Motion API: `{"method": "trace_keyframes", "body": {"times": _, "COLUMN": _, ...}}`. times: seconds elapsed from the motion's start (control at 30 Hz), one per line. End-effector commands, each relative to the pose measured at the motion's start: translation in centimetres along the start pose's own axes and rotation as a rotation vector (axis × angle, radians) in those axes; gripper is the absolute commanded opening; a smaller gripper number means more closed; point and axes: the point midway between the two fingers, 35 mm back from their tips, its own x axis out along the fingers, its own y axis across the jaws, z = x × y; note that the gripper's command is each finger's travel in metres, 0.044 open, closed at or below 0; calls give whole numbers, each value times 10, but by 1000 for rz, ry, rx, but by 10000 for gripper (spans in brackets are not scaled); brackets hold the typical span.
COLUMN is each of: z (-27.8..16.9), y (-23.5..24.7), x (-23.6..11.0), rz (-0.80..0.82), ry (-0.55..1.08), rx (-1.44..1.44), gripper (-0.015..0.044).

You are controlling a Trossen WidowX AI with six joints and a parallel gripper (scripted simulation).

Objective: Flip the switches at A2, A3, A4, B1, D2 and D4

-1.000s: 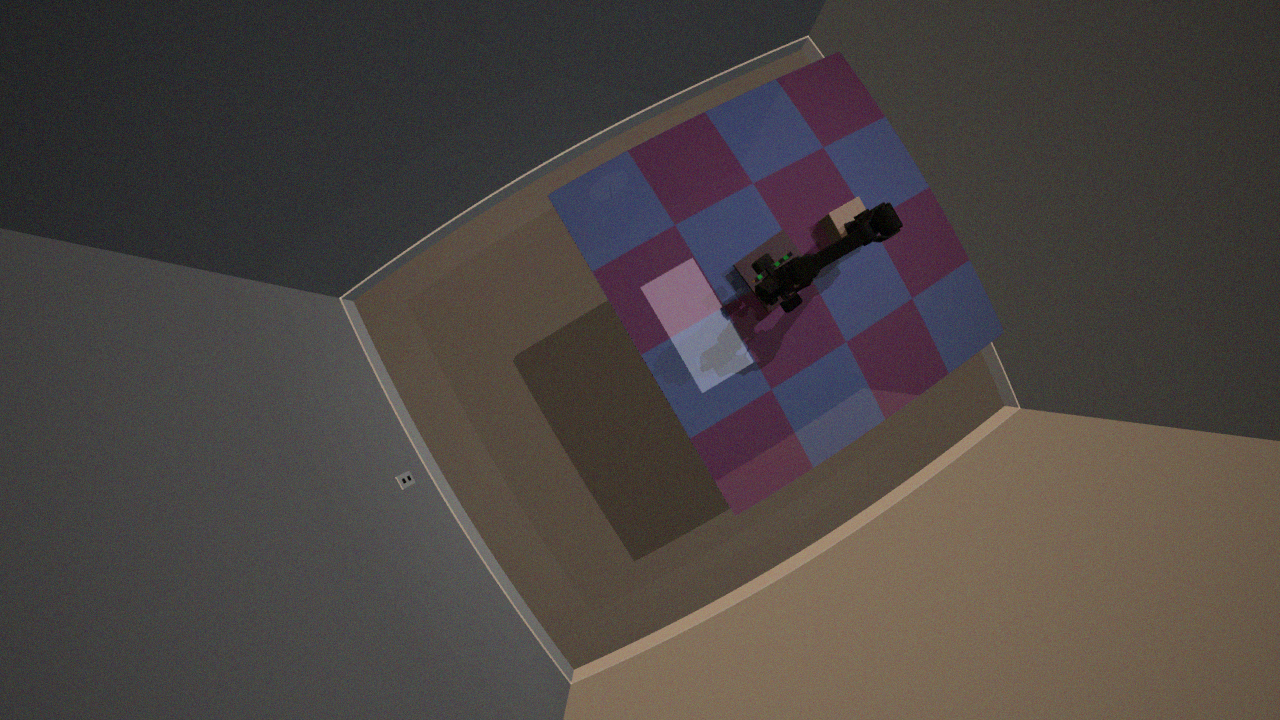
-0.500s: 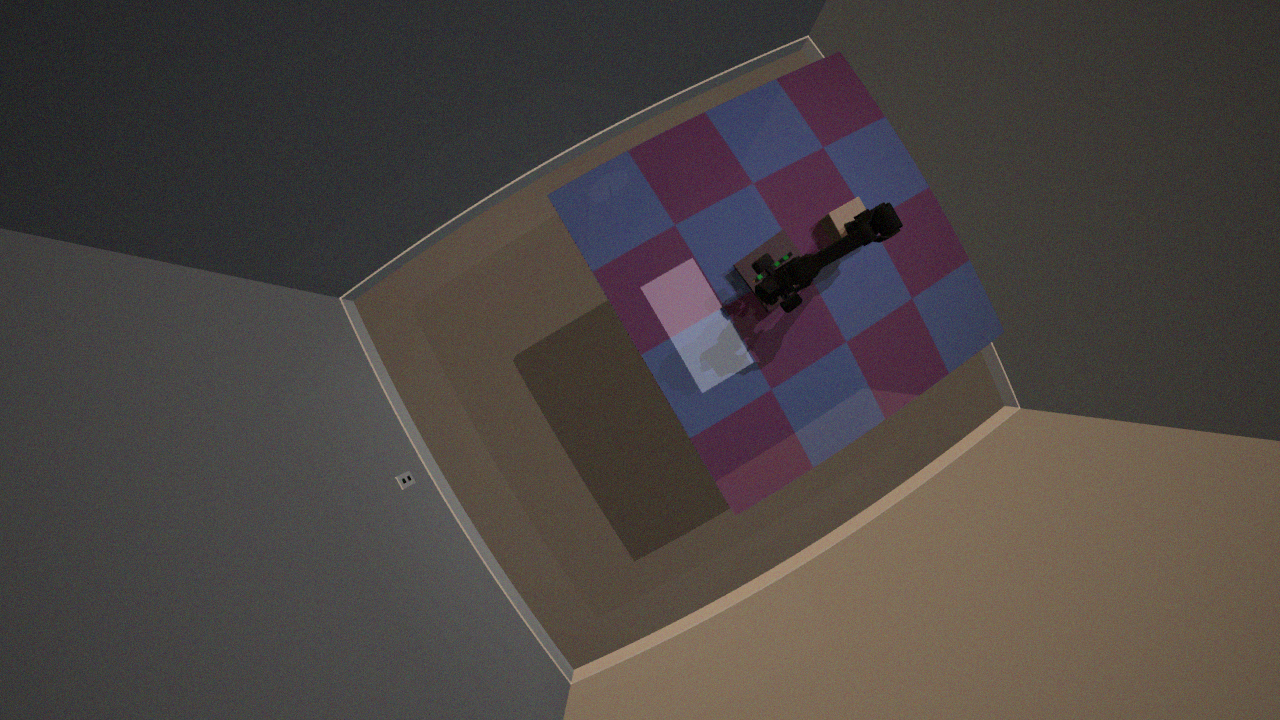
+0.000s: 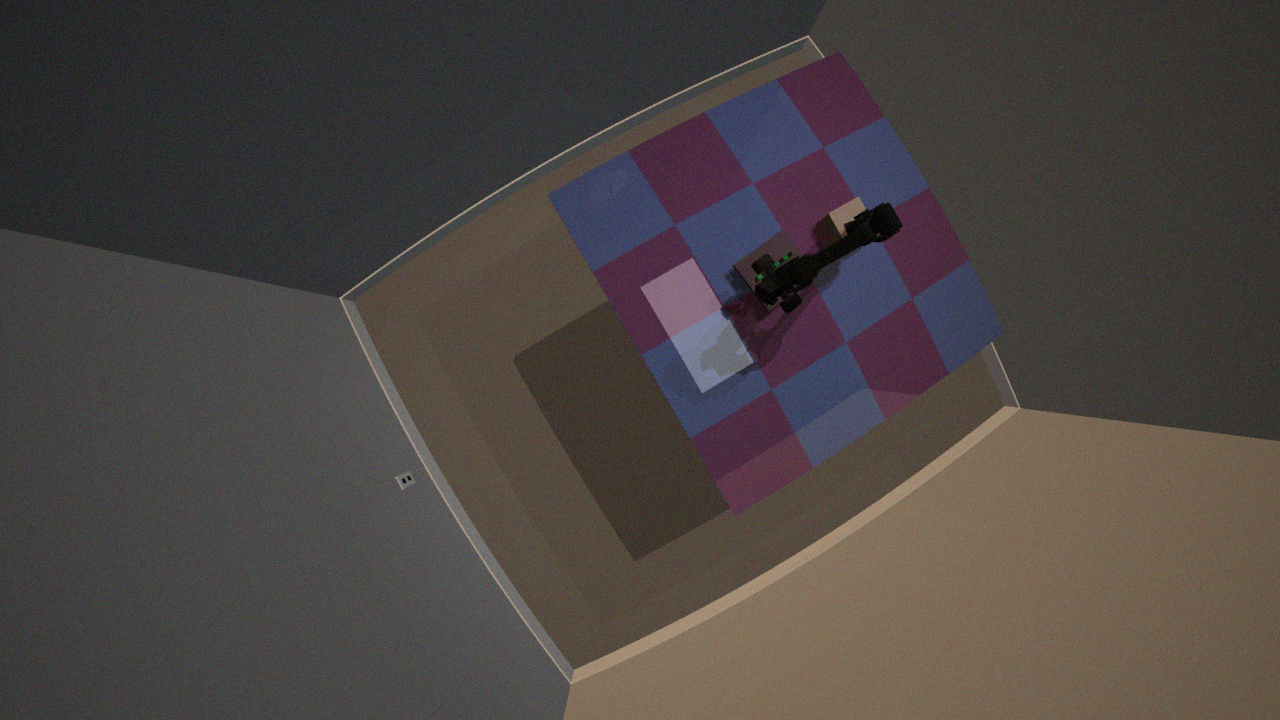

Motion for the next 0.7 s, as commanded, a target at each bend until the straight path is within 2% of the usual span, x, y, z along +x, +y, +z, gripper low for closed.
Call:
{"method": "trace_keyframes", "body": {"times": 0.0, "z": 0, "y": 0, "x": 2, "rz": -1, "ry": 2, "rx": 4, "gripper": 0}}
{"method": "trace_keyframes", "body": {"times": 0.67, "z": 0, "y": 0, "x": 5, "rz": -1, "ry": 2, "rx": 4, "gripper": 0}}
